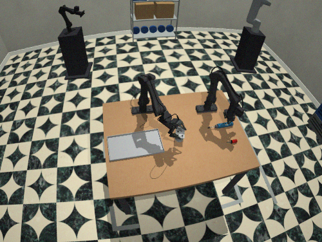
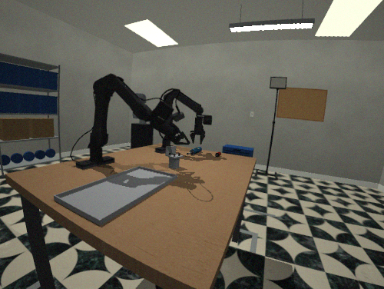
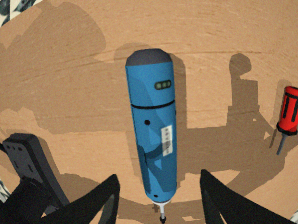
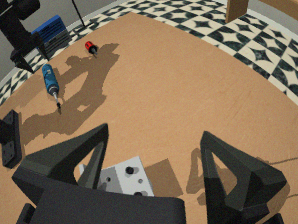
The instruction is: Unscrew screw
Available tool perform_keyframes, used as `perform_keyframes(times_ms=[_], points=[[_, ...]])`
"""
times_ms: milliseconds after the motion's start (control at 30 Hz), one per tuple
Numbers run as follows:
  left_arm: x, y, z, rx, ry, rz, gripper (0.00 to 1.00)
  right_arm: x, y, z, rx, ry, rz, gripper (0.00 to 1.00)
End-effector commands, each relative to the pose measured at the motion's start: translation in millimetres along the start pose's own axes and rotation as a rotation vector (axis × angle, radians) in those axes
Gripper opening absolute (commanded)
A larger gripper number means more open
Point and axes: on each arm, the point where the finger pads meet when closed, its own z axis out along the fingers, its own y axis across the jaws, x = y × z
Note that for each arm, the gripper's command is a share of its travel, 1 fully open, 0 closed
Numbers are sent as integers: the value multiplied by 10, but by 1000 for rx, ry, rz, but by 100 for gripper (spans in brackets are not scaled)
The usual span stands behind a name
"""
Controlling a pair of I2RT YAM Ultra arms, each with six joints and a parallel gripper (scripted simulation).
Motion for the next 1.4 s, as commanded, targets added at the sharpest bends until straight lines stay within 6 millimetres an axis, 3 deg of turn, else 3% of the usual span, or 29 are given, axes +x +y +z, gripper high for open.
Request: perform_keyframes(times_ms=[0,333,500,900,1067,1367], points=[[1,5,-16,0,0,2,65,-35,-18,107,21,44,43,86],[1,5,-16,0,0,2,65,-106,-106,444,97,136,141,86],[1,5,-16,0,0,2,65,-106,-115,441,98,135,142,86],[1,5,-16,0,0,2,65,-123,-146,821,203,238,235,86],[1,5,-16,0,0,2,65,-125,-178,809,208,237,239,86],[1,5,-16,0,0,2,65,-92,-132,1070,294,306,287,86]])
